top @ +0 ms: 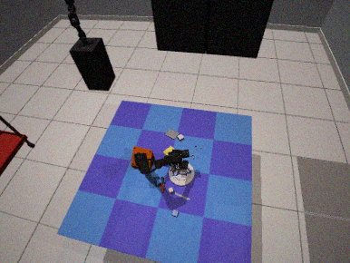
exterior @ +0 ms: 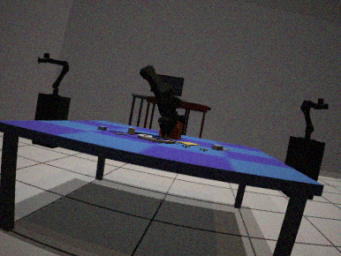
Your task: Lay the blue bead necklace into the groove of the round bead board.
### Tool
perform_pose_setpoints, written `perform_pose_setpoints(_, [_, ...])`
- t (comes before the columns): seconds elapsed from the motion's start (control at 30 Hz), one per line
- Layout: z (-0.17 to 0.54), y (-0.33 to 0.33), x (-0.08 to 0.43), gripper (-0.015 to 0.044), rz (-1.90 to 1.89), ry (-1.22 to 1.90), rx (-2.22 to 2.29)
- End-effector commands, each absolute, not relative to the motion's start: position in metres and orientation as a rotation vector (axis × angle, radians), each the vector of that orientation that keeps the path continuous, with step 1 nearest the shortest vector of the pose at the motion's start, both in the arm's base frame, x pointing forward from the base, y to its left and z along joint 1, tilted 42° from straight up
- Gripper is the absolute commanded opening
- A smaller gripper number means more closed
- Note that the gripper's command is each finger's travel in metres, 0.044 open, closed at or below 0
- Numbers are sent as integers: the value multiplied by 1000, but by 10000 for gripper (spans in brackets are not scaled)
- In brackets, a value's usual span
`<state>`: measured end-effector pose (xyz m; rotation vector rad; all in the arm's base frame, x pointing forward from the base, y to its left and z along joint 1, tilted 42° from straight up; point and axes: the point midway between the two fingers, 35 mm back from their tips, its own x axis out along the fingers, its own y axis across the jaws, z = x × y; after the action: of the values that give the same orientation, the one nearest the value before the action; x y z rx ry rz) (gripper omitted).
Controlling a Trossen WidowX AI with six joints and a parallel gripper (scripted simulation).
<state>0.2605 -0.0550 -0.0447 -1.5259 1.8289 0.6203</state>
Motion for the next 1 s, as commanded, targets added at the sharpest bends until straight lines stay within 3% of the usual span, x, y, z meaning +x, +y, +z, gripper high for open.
perform_pose_setpoints(0.0, [-44, -54, 261, 440, 619, 1828, -1520])
perform_pose_setpoints(0.2, [-44, -54, 261, 440, 619, 1828, -1520])
perform_pose_setpoints(0.6, [-16, -45, 262, 125, 709, 1822, -1577])
perform_pose_setpoints(0.97, [-23, -51, 263, 120, 699, 1818, -1575])
